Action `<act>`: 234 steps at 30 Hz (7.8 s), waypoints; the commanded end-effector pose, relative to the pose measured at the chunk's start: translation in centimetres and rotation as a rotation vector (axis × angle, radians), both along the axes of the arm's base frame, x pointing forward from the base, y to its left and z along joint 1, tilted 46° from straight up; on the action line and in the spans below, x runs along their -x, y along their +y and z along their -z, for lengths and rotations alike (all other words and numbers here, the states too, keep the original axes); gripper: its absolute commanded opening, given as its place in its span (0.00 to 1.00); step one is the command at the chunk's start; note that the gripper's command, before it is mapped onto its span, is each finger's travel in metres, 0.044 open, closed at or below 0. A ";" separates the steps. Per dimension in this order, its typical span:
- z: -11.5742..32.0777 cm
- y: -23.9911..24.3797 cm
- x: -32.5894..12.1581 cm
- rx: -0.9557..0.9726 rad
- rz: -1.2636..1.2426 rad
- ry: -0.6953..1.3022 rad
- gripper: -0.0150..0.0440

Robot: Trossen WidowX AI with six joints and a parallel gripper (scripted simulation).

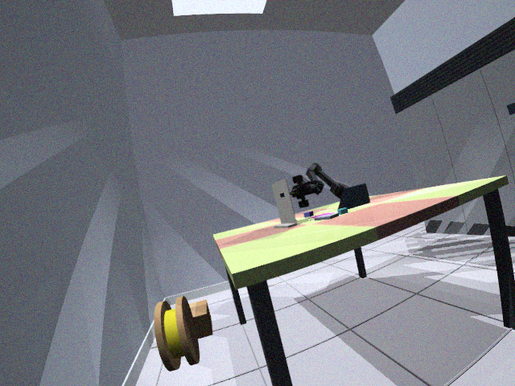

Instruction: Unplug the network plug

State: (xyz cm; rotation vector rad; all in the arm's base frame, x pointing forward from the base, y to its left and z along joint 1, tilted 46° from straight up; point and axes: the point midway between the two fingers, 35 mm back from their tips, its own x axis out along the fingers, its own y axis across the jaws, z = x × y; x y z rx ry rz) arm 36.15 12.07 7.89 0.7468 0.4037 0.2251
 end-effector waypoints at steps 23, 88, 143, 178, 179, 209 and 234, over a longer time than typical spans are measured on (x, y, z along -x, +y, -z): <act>0.0 -0.3 1.7 0.000 0.006 0.002 0.25; 2.0 0.3 8.1 0.135 0.273 0.408 0.25; 5.5 -8.1 13.8 0.436 0.599 0.625 0.25; 7.4 -10.7 13.7 0.439 0.601 0.619 0.25; 7.3 -10.6 13.6 0.436 0.605 0.615 0.25; 6.3 -9.8 14.5 0.437 0.603 0.619 0.52; 4.4 -8.1 15.2 0.436 0.599 0.626 0.52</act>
